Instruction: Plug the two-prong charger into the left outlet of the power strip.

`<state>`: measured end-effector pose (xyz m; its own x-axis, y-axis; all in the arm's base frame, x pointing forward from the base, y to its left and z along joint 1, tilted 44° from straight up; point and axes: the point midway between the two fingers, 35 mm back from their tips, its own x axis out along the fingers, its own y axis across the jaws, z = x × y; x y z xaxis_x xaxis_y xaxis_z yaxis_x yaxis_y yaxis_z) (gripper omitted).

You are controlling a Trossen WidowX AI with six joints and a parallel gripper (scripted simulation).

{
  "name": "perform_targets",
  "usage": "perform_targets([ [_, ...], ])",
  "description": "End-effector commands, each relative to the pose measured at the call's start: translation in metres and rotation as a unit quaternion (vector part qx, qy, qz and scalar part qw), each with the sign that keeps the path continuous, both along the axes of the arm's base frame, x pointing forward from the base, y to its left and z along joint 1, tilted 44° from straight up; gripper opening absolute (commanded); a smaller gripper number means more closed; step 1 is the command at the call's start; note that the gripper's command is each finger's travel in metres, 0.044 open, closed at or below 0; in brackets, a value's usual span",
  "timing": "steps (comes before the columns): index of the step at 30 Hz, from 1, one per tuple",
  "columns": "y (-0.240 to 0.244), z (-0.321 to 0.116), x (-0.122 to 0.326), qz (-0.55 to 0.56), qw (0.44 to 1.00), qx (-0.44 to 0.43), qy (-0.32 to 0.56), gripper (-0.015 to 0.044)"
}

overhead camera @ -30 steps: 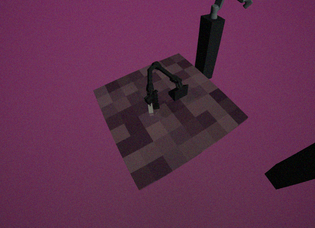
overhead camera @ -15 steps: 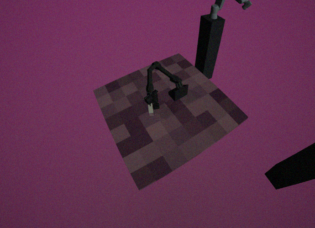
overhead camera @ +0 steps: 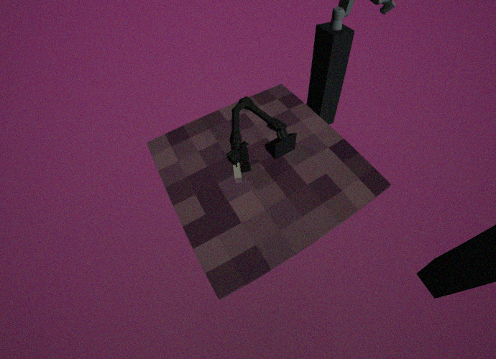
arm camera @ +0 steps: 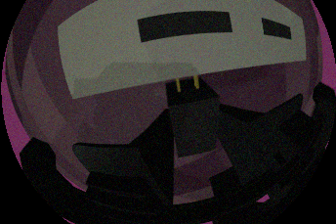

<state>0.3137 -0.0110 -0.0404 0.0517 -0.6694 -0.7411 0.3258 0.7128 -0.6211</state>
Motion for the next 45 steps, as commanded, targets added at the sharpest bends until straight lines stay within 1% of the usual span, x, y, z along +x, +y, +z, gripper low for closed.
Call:
perform_targets([
  [1,-0.0001,0.0009,0.0010,0.002,1.000,-0.002,0.001,0.0000],
  [45,-0.0012,0.0033,0.0082,0.002,1.000,-0.002,0.000,0.0000],
])
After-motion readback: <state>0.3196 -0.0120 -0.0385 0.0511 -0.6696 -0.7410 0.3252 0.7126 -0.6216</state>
